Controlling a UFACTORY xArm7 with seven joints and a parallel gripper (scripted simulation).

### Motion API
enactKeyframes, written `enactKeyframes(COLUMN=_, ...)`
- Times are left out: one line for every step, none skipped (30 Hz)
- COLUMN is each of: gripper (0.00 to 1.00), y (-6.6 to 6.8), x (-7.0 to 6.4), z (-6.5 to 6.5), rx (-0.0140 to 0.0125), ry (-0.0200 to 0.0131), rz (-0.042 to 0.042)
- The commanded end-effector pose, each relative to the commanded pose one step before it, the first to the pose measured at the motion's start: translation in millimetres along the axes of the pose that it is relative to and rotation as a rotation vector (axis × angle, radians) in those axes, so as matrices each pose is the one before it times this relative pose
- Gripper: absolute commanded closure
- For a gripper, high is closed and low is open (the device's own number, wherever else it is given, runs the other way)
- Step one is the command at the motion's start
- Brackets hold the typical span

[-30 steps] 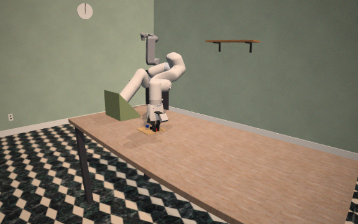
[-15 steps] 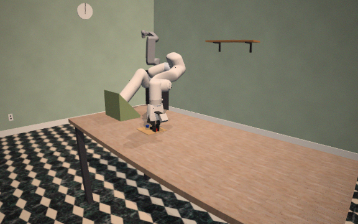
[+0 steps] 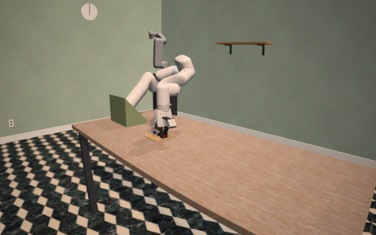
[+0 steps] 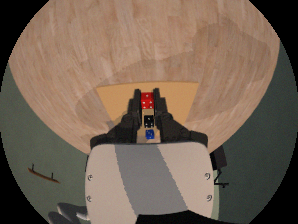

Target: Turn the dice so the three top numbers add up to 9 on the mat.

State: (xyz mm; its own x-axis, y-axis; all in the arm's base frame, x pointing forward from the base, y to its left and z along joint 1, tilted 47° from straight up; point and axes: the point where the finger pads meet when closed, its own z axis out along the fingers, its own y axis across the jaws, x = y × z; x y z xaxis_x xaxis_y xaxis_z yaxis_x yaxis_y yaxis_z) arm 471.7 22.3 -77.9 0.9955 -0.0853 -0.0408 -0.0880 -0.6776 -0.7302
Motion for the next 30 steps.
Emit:
enactKeyframes(gripper=0.89, y=0.97, x=1.29, z=-2.46, rx=-0.00245, ry=0.00455, rz=0.00028)
enactKeyframes(gripper=0.89, y=0.0, x=0.0, z=0.0, rx=0.0, ry=0.0, rz=0.0)
enactKeyframes(gripper=0.85, y=0.0, x=0.0, z=0.0, rx=0.0, ry=0.0, rz=0.0)
enactKeyframes(gripper=0.85, y=0.0, x=0.0, z=0.0, rx=0.0, ry=0.0, rz=0.0)
enactKeyframes(gripper=0.85, y=0.0, x=0.0, z=0.0, rx=0.0, ry=0.0, rz=0.0)
enactKeyframes(gripper=0.81, y=0.0, x=0.0, z=0.0, rx=0.0, ry=0.0, rz=0.0)
enactKeyframes(gripper=0.81, y=0.0, x=0.0, z=0.0, rx=0.0, ry=0.0, rz=0.0)
enactKeyframes(gripper=0.81, y=0.0, x=0.0, z=0.0, rx=0.0, ry=0.0, rz=0.0)
enactKeyframes(gripper=0.77, y=0.0, x=0.0, z=0.0, rx=0.0, ry=0.0, rz=0.0)
enactKeyframes(gripper=0.77, y=0.0, x=0.0, z=0.0, rx=0.0, ry=0.0, rz=0.0)
enactKeyframes(gripper=0.77, y=0.0, x=0.0, z=0.0, rx=0.0, ry=0.0, rz=0.0)
enactKeyframes(gripper=0.77, y=0.0, x=0.0, z=0.0, rx=0.0, ry=0.0, rz=0.0)
enactKeyframes(gripper=0.77, y=0.0, x=0.0, z=0.0, rx=0.0, ry=0.0, rz=0.0)
enactKeyframes(gripper=0.73, y=0.0, x=0.0, z=0.0, rx=0.0, ry=0.0, rz=0.0)
enactKeyframes(gripper=0.73, y=0.0, x=0.0, z=0.0, rx=0.0, ry=0.0, rz=0.0)
enactKeyframes(gripper=0.73, y=0.0, x=0.0, z=0.0, rx=0.0, ry=0.0, rz=0.0)
enactKeyframes(gripper=0.69, y=0.0, x=0.0, z=0.0, rx=0.0, ry=0.0, rz=0.0)
enactKeyframes(gripper=0.69, y=0.0, x=0.0, z=0.0, rx=0.0, ry=0.0, rz=0.0)
enactKeyframes(gripper=0.69, y=0.0, x=0.0, z=0.0, rx=0.0, ry=0.0, rz=0.0)
enactKeyframes(gripper=0.69, y=0.0, x=0.0, z=0.0, rx=0.0, ry=0.0, rz=0.0)
enactKeyframes(gripper=0.69, y=0.0, x=0.0, z=0.0, rx=0.0, ry=0.0, rz=0.0)
enactKeyframes(gripper=0.69, y=0.0, x=0.0, z=0.0, rx=0.0, ry=0.0, rz=0.0)
enactKeyframes(gripper=0.69, y=0.0, x=0.0, z=0.0, rx=0.0, ry=0.0, rz=0.0)
enactKeyframes(gripper=0.69, y=0.0, x=0.0, z=0.0, rx=0.0, ry=0.0, rz=0.0)
enactKeyframes(gripper=0.69, y=0.0, x=0.0, z=0.0, rx=0.0, ry=0.0, rz=0.0)
enactKeyframes(gripper=0.69, y=0.0, x=0.0, z=-0.03, rx=0.0, ry=0.0, rz=0.0)
enactKeyframes(gripper=0.69, y=0.0, x=0.0, z=-0.2, rx=0.0, ry=0.0, rz=0.0)
enactKeyframes(gripper=0.69, y=0.0, x=0.0, z=-0.52, rx=0.0, ry=0.0, rz=-0.00001)
enactKeyframes(gripper=0.69, y=0.0, x=0.0, z=0.0, rx=0.0, ry=0.0, rz=0.0)
enactKeyframes(gripper=0.69, y=0.0, x=0.0, z=0.0, rx=0.0, ry=0.0, rz=0.0)
